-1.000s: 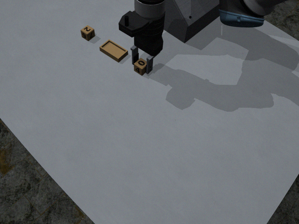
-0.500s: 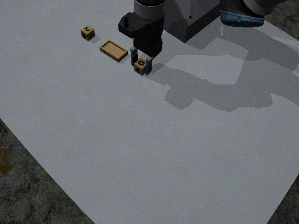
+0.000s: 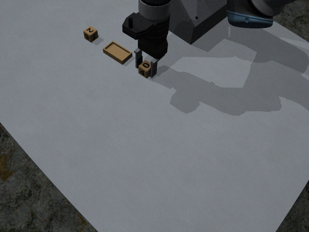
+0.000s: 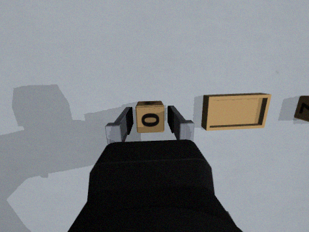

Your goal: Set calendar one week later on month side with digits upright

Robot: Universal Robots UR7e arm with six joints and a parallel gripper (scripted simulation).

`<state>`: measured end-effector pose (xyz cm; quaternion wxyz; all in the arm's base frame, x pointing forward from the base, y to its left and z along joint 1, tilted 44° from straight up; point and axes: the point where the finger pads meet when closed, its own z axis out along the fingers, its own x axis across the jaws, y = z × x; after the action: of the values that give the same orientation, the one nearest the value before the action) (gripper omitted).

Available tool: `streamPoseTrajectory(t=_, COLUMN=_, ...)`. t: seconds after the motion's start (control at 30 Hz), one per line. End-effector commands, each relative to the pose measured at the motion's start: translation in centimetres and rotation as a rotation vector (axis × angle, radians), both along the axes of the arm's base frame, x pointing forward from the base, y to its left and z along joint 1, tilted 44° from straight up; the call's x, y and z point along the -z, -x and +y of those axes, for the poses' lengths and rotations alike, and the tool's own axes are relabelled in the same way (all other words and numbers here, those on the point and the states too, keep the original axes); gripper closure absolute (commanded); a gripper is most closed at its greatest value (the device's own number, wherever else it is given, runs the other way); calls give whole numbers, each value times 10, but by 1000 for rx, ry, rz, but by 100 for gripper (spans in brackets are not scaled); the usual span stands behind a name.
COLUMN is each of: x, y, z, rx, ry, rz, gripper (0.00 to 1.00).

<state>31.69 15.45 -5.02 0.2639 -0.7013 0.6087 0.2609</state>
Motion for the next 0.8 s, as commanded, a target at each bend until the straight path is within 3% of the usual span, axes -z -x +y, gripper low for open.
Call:
streamPoseTrajectory(t=0.0, x=0, y=1, z=1, rx=-1, ry=-1, rz=1, gripper=10)
streamPoseTrajectory(t=0.27, x=0, y=1, z=1, rx=-1, ry=-1, rz=1, gripper=10)
streamPoseTrajectory(t=0.3, x=0, y=1, z=1, rx=-1, ry=-1, rz=1, gripper=40)
streamPoseTrajectory(t=0.77, x=0, y=1, z=1, rx=-1, ry=-1, rz=1, gripper=40)
